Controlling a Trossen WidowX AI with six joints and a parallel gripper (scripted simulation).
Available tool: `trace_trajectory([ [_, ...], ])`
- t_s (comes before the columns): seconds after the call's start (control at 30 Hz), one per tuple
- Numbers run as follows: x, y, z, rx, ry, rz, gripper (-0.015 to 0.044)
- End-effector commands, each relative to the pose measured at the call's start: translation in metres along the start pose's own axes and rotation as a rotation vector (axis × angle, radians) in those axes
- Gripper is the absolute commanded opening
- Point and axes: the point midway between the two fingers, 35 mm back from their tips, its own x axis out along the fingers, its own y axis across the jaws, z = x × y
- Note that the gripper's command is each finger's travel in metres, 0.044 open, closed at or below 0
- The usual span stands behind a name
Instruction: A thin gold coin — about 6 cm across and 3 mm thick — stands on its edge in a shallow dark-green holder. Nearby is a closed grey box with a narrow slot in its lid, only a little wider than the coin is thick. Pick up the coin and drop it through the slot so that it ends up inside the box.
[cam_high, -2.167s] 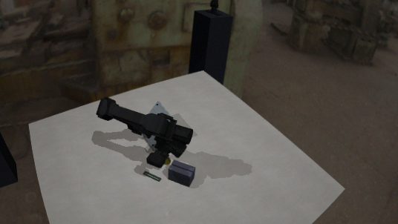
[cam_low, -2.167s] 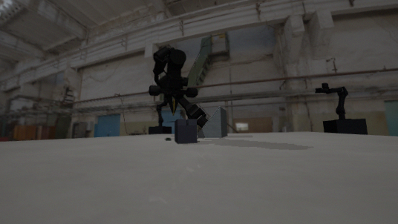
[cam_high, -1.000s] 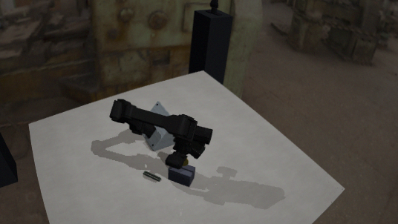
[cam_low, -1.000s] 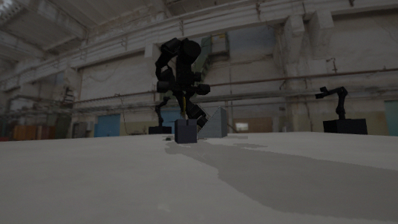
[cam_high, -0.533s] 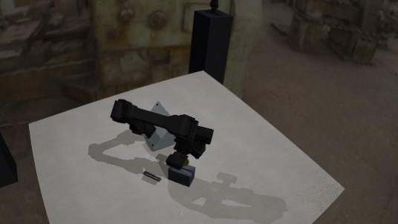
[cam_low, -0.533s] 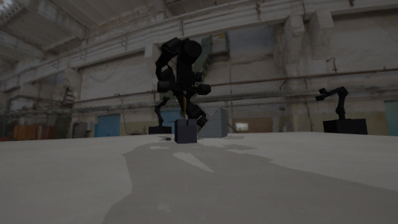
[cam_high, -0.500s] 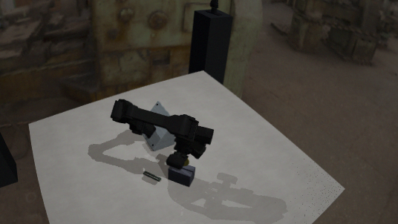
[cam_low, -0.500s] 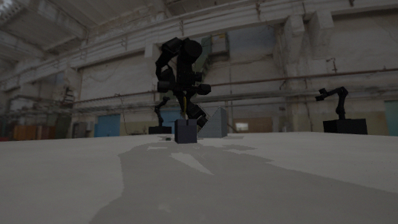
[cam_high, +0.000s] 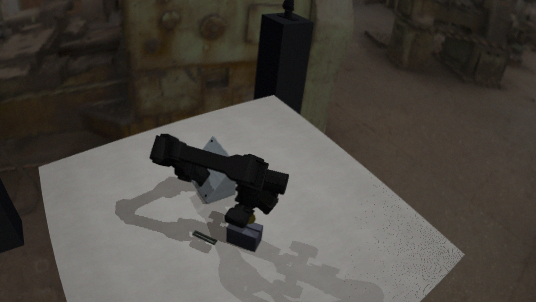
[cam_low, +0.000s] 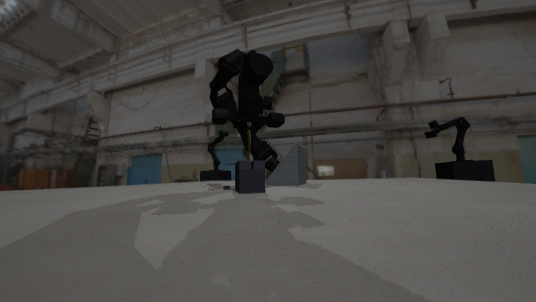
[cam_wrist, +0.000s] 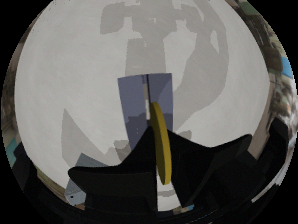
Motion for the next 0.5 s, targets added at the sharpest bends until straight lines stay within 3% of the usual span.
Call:
trace_trajectory([
  [0.0,0.0019,0.0003,0.0000,-0.003,-0.001,0.000,0.0000],
  [0.47,0.0105,0.0003,0.0000,-0.006,-0.001,0.000,0.0000],
])
